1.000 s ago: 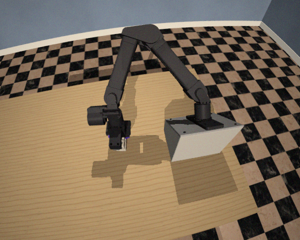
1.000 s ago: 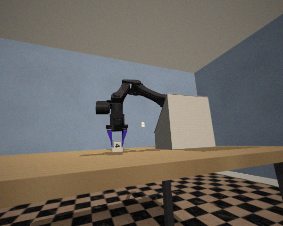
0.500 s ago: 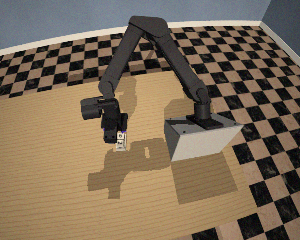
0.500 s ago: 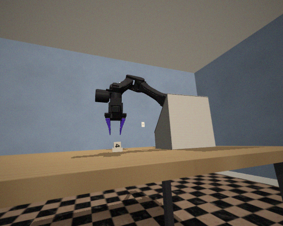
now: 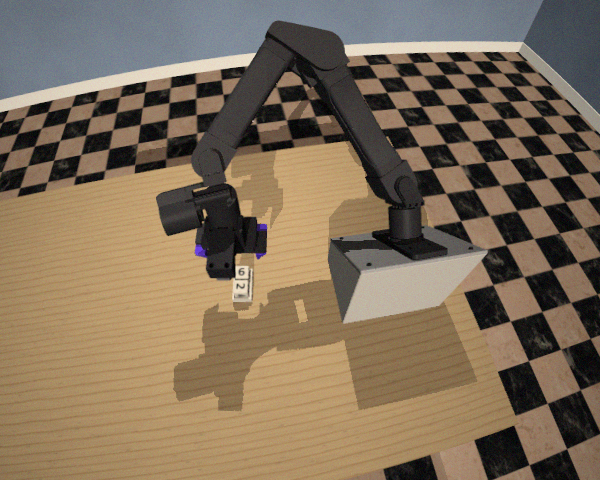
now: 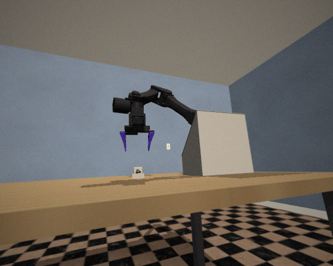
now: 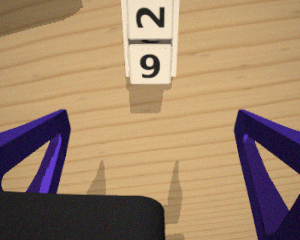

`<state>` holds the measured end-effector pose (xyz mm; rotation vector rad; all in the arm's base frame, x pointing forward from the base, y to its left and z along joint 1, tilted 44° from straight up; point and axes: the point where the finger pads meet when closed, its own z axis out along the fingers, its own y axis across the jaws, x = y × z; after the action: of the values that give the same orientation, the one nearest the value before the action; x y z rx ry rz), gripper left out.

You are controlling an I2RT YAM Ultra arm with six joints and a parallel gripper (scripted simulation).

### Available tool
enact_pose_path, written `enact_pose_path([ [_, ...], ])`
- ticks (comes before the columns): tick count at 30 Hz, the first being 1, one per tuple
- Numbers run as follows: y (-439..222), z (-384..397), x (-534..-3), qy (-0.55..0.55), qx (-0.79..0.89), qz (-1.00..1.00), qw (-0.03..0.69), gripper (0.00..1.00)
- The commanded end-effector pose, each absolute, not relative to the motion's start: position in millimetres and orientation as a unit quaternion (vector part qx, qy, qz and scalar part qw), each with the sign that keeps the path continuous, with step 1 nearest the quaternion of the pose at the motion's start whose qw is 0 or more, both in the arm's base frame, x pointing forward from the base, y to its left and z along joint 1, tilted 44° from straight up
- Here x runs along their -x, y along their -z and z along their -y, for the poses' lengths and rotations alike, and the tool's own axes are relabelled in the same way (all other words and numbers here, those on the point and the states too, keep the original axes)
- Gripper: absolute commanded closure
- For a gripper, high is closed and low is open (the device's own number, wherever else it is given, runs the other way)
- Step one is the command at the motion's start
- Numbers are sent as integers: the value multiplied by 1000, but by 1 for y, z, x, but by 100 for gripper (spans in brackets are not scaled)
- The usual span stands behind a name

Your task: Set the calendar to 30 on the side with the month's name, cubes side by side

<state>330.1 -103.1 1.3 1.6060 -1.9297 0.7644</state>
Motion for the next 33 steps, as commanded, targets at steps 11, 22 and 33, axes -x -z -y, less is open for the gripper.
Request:
enact_pose_path([
  [11,-3,97,-331,-281,-596,709,252,0],
  [22,-4,96,-331,-281,-596,709,252,0],
  [33,-25,76,-332,-281,-596,709,252,0],
])
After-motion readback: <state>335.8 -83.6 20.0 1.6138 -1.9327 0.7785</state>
